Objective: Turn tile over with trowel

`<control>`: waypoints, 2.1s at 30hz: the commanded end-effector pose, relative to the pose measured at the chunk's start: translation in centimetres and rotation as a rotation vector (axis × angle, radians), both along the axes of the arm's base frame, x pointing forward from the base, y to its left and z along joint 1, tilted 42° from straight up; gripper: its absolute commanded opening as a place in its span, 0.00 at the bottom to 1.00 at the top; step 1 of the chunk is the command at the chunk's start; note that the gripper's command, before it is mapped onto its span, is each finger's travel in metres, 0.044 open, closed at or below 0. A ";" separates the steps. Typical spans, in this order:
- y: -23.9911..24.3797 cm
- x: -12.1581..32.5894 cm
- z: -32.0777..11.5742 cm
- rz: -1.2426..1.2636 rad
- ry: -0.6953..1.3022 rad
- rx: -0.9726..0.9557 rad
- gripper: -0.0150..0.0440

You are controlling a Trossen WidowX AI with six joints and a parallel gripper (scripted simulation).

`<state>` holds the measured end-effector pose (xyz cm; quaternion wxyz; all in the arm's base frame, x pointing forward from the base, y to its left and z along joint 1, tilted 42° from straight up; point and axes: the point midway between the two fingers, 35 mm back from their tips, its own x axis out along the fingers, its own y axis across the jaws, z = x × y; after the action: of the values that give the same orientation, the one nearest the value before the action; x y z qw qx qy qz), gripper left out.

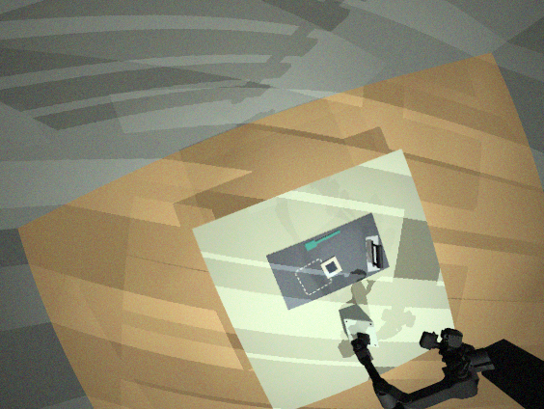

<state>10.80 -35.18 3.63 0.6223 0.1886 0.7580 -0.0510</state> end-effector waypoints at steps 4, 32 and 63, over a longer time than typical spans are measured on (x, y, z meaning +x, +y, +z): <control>3.1 9.5 -5.1 0.076 -0.104 0.109 0.71; 22.6 26.5 -18.7 0.176 -0.217 0.510 0.71; 25.2 26.4 -21.6 0.176 -0.218 0.511 0.62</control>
<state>37.14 -10.06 -17.95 0.6345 0.2738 0.6893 0.2176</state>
